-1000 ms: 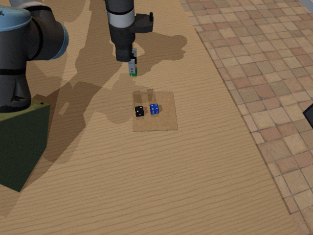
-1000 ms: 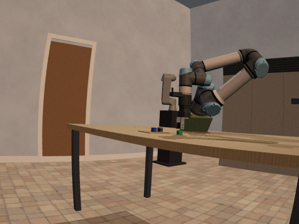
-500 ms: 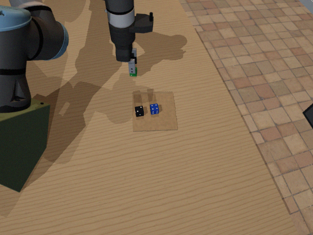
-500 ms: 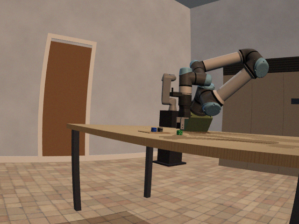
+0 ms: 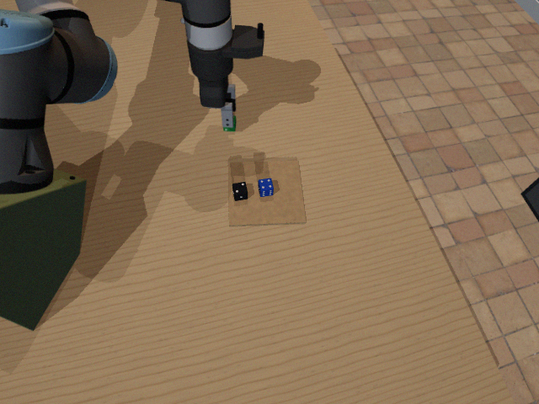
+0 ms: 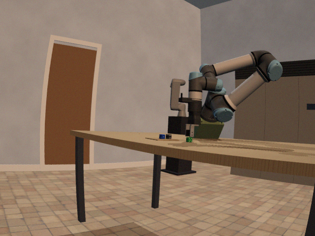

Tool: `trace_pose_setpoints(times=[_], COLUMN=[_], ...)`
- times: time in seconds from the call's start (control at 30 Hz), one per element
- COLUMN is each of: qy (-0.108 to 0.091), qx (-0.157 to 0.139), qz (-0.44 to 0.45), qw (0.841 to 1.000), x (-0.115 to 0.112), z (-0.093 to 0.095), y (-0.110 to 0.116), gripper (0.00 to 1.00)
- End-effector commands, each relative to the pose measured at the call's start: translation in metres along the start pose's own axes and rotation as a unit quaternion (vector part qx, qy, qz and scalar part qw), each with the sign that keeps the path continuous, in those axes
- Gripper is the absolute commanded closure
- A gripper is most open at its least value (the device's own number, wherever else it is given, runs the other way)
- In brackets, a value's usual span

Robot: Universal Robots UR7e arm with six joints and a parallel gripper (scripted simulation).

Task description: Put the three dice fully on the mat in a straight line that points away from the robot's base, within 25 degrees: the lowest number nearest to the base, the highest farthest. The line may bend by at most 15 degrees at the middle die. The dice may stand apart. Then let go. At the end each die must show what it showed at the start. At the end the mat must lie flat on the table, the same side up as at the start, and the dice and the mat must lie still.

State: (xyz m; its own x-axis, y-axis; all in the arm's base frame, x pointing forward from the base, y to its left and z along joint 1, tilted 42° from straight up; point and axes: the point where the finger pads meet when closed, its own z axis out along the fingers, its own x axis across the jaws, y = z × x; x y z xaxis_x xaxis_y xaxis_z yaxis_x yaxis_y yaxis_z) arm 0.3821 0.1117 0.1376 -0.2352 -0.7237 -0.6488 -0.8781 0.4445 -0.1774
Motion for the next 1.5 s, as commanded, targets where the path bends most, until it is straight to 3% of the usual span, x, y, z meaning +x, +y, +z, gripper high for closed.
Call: trace_pose_setpoints(times=[0.0,0.53,1.47], qy=[0.0,0.0,0.0], qx=[0.0,0.0,0.0], qz=[0.0,0.0,0.0], qw=[1.0,1.0,1.0], x=[0.0,0.0,0.0], z=[0.006,0.026,0.027], y=[0.0,0.0,0.0], gripper=[0.21,0.21,0.21])
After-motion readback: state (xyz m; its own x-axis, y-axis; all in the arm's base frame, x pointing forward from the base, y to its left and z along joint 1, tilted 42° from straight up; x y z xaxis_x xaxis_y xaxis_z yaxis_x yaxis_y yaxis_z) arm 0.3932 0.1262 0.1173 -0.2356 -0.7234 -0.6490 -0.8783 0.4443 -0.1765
